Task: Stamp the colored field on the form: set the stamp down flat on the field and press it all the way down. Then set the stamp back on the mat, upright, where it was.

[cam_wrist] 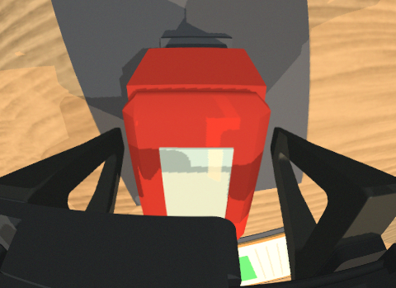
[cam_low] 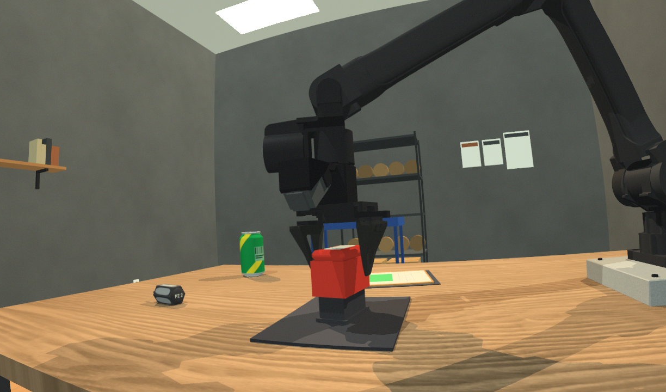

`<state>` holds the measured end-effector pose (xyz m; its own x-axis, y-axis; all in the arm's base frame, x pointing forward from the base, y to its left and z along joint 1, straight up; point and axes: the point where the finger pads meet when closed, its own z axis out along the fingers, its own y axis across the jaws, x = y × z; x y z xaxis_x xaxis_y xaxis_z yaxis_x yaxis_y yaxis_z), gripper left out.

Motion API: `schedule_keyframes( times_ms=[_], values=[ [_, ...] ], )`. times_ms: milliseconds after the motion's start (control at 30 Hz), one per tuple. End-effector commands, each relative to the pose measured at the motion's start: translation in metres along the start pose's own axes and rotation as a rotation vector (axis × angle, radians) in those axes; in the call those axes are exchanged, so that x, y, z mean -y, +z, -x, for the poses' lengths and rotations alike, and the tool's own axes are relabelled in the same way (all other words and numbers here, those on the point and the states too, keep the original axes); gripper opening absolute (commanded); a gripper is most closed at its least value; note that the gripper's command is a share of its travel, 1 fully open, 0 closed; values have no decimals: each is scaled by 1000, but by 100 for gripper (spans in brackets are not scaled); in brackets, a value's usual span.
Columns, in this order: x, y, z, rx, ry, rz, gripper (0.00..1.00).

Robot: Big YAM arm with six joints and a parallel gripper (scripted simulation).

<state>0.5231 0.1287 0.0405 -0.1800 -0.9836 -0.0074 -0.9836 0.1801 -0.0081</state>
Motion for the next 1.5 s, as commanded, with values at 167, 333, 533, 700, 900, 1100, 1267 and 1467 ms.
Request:
schedule_keyframes(
  times_ms=[167,333,533,700,900,1100,1267,1467],
  values=[
    [4,2,0,-1,19,-5,32],
    [4,1,0,-1,19,-6,32],
    [4,1,0,-1,19,-6,32],
    [4,1,0,-1,19,-6,32],
    [4,1,0,-1,19,-6,32],
    [4,1,0,-1,19,-6,32],
    [4,1,0,-1,19,-6,32],
    [5,-4,1,2,19,-11,32]
  ],
)
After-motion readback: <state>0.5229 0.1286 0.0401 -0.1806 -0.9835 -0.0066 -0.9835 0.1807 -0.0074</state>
